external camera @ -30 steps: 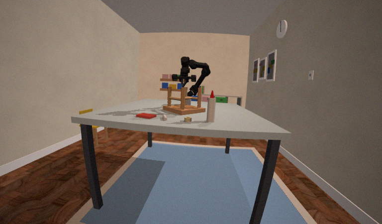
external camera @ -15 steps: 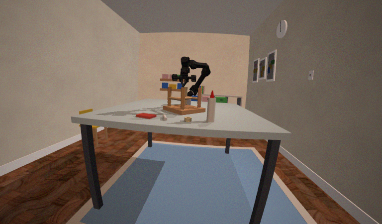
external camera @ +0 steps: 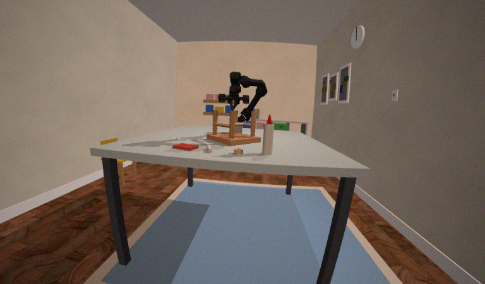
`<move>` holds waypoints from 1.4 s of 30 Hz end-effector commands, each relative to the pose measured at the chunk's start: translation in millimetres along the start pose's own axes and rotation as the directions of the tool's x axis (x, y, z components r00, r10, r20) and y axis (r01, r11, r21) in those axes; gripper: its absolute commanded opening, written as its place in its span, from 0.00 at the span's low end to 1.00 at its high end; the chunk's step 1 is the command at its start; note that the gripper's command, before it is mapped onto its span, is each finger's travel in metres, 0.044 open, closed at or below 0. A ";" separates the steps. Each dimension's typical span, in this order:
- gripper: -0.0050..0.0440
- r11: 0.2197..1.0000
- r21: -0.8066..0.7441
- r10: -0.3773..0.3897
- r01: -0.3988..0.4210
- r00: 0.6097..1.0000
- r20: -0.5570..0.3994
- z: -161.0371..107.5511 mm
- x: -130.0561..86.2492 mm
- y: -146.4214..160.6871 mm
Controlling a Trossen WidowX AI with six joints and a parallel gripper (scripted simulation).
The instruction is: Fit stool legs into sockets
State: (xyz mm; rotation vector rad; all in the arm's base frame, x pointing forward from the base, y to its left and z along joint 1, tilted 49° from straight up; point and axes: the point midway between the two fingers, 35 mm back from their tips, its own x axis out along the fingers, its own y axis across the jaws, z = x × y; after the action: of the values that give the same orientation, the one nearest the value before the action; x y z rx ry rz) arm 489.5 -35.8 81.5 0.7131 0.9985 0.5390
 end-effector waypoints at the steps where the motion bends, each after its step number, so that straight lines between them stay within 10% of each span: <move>1: 0.10 1.000 0.007 0.007 -0.007 1.000 -0.024 -2.9 5.3 -0.1; 27: 0.10 1.000 0.002 0.007 -0.007 1.000 0.003 12.4 -25.0 0.8; 42: 0.10 0.992 -0.069 0.085 -0.101 0.975 -0.204 -56.6 -88.6 100.3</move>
State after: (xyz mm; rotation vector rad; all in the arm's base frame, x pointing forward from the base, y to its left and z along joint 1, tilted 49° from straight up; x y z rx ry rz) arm 405.3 -23.1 176.6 0.6456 1.1069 0.7086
